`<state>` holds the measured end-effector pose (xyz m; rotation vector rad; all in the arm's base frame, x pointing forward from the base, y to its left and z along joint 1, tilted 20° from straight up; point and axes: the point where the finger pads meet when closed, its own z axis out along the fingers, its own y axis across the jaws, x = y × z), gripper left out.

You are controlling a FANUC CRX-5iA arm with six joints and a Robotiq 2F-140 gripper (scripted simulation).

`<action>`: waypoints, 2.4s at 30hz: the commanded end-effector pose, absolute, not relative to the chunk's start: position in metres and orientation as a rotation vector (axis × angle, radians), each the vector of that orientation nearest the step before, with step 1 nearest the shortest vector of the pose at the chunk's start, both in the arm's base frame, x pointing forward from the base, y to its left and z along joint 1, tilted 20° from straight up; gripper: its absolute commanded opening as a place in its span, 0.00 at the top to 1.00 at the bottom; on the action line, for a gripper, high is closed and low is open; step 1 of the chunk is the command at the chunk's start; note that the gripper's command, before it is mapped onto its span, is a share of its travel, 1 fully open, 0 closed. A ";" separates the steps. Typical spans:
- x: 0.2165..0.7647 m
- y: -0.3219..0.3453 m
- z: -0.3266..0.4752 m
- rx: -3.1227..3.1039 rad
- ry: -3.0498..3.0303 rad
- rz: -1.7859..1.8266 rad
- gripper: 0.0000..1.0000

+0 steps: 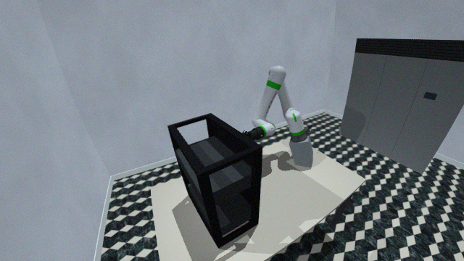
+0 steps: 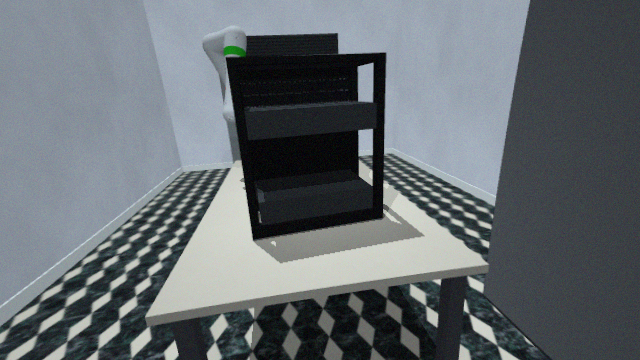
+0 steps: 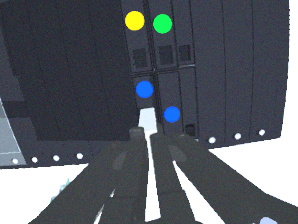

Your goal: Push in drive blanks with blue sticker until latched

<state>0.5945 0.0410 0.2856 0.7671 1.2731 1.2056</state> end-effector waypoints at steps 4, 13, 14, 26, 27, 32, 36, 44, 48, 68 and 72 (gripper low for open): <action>0.596 0.041 0.286 0.767 1.273 1.206 1.00; 0.604 0.043 0.288 0.767 1.273 1.206 1.00; 0.604 0.043 0.288 0.767 1.273 1.206 1.00; 0.610 0.044 0.289 0.767 1.273 1.206 1.00; 0.611 0.044 0.289 0.767 1.273 1.206 1.00; 0.614 0.045 0.290 0.767 1.273 1.206 1.00; 0.614 0.045 0.290 0.767 1.273 1.206 1.00; 0.616 0.045 0.290 0.767 1.273 1.206 1.00; 0.617 0.045 0.290 0.767 1.273 1.206 1.00; 0.620 0.046 0.291 0.767 1.273 1.206 1.00; 0.620 0.046 0.291 0.767 1.273 1.206 1.00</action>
